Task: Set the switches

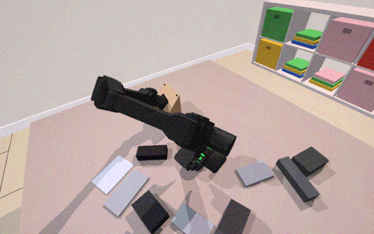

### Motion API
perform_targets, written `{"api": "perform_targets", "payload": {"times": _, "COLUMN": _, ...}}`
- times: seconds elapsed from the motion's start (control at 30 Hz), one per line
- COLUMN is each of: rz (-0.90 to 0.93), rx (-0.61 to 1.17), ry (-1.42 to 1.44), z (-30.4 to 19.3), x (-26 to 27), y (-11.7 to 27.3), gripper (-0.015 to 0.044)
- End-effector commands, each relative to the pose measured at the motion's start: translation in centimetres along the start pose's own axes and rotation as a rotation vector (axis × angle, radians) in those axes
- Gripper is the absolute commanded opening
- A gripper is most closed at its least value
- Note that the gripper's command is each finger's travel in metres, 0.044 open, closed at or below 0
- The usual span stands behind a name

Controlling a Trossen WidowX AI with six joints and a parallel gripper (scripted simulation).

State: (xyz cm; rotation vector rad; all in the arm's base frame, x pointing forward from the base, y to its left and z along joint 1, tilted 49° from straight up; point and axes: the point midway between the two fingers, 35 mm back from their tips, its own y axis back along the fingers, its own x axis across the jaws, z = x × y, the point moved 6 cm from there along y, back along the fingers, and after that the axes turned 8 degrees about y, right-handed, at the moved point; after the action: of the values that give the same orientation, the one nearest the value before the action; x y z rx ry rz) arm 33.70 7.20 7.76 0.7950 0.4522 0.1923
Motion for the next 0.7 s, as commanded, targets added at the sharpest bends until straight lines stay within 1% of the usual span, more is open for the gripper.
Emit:
{"api": "perform_targets", "payload": {"times": 0.0, "rz": 0.077, "rx": 0.034, "ry": 0.018, "z": -0.4, "x": -2.3, "y": 0.2, "gripper": 0.044}}
{"api": "perform_targets", "payload": {"times": 0.07, "rz": 0.103, "rx": 0.042, "ry": 0.021, "z": -0.4, "x": -3.0, "y": 0.3, "gripper": 0.044}}
{"api": "perform_targets", "payload": {"times": 0.27, "rz": 0.106, "rx": 0.043, "ry": 0.022, "z": -0.4, "x": -3.1, "y": 0.2, "gripper": 0.044}}
{"api": "perform_targets", "payload": {"times": 0.67, "rz": 0.107, "rx": 0.044, "ry": 0.022, "z": -0.2, "x": -2.8, "y": -1.7, "gripper": 0.044}}
